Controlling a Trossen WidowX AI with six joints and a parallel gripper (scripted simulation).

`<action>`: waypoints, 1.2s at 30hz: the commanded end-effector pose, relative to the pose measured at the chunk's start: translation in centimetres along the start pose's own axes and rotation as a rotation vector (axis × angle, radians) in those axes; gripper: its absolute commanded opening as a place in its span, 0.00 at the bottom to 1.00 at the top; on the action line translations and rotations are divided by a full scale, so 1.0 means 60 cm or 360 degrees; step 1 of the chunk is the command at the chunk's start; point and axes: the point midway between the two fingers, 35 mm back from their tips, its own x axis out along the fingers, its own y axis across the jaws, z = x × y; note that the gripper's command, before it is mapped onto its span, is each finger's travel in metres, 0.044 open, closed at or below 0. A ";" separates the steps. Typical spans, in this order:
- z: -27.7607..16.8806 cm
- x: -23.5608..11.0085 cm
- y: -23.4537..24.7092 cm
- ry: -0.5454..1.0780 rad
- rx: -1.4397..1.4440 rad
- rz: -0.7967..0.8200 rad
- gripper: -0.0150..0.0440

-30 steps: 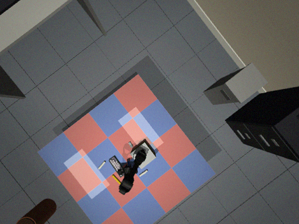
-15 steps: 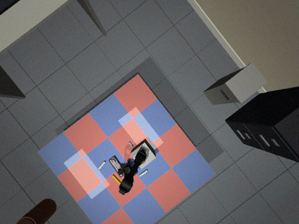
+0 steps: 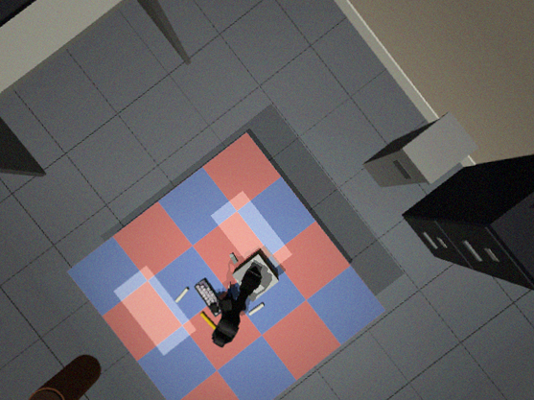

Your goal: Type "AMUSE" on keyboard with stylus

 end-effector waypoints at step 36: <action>0.043 -0.047 0.064 -0.0217 -0.1390 0.0150 0.25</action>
